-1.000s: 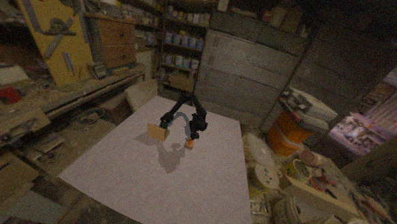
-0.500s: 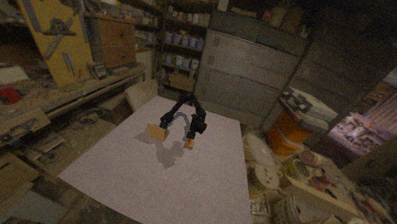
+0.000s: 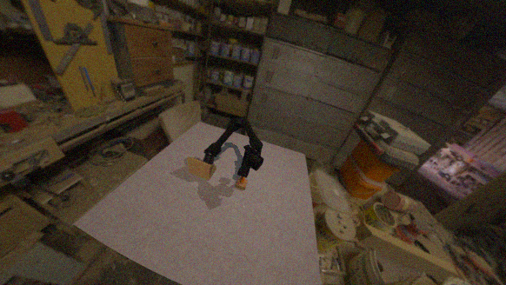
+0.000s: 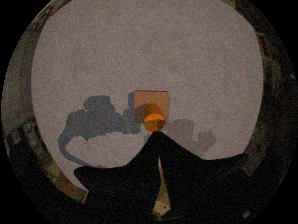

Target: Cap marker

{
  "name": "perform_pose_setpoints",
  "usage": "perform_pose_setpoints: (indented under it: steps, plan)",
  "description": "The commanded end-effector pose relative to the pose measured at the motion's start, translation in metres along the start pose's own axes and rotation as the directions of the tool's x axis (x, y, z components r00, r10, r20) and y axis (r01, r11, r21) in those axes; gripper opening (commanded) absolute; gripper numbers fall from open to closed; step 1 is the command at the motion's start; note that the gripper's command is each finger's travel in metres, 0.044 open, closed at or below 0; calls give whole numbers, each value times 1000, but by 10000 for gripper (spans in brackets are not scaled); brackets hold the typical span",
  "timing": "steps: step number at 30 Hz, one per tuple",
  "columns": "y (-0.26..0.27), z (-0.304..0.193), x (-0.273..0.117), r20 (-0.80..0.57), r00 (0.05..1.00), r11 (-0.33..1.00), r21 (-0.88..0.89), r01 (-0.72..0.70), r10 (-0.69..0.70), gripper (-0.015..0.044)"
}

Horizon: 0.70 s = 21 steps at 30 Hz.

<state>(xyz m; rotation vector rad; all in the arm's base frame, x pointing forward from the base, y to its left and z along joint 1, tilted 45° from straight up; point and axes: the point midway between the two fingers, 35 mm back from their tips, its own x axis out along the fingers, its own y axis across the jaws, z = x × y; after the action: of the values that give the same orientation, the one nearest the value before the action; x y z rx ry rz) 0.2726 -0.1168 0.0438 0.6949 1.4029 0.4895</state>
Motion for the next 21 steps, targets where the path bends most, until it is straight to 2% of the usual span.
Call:
perform_pose_setpoints:
  steps: [1,21]
  plan:
    - [0,0,3,0,1000,1000,4,0,0,0]
    - [1,0,34,0,1000,1000,4,-1,1,0]
